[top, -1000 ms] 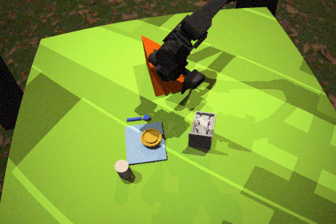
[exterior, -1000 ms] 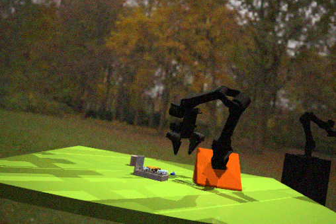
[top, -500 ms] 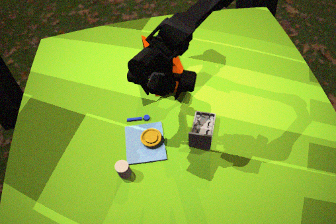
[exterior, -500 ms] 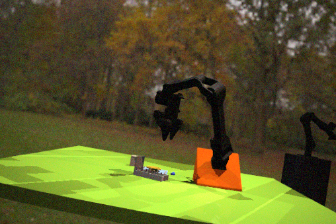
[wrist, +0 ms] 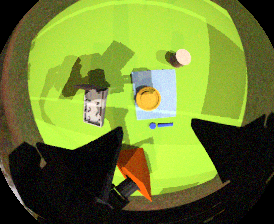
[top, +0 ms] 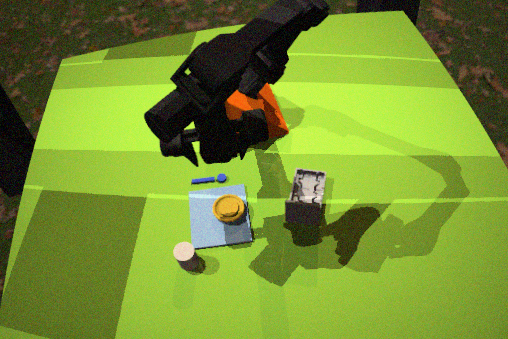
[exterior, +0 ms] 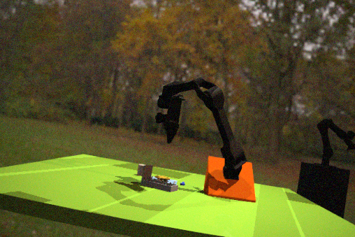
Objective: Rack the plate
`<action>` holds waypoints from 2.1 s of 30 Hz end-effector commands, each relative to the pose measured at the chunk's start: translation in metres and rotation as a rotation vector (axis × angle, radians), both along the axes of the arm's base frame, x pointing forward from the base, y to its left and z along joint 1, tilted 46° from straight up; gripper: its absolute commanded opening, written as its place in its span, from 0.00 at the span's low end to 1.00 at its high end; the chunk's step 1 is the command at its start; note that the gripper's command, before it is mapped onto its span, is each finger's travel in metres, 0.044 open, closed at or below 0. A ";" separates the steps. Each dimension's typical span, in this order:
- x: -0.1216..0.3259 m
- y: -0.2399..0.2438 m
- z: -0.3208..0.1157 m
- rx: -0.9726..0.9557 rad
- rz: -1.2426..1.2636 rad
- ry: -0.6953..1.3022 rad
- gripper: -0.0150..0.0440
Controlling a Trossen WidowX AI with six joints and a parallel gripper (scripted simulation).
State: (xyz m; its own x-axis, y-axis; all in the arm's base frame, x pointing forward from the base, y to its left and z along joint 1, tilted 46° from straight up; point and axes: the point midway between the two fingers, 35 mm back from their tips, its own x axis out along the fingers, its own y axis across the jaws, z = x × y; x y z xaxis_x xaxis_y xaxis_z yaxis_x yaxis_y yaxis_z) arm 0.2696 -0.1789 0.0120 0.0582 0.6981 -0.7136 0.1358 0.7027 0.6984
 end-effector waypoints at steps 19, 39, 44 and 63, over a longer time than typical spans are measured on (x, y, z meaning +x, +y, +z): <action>0.012 0.078 -0.084 0.005 0.007 -0.019 0.93; 0.015 0.101 -0.108 0.006 0.006 -0.019 0.93; 0.015 0.107 -0.113 0.006 0.007 -0.020 0.93; 0.015 0.119 -0.123 0.008 0.007 -0.020 0.92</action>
State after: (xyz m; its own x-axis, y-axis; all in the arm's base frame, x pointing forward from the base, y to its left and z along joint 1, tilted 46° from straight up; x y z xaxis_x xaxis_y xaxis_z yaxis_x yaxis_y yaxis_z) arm 0.2836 -0.0604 -0.1109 0.0628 0.7020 -0.7094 0.1137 0.7011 0.7039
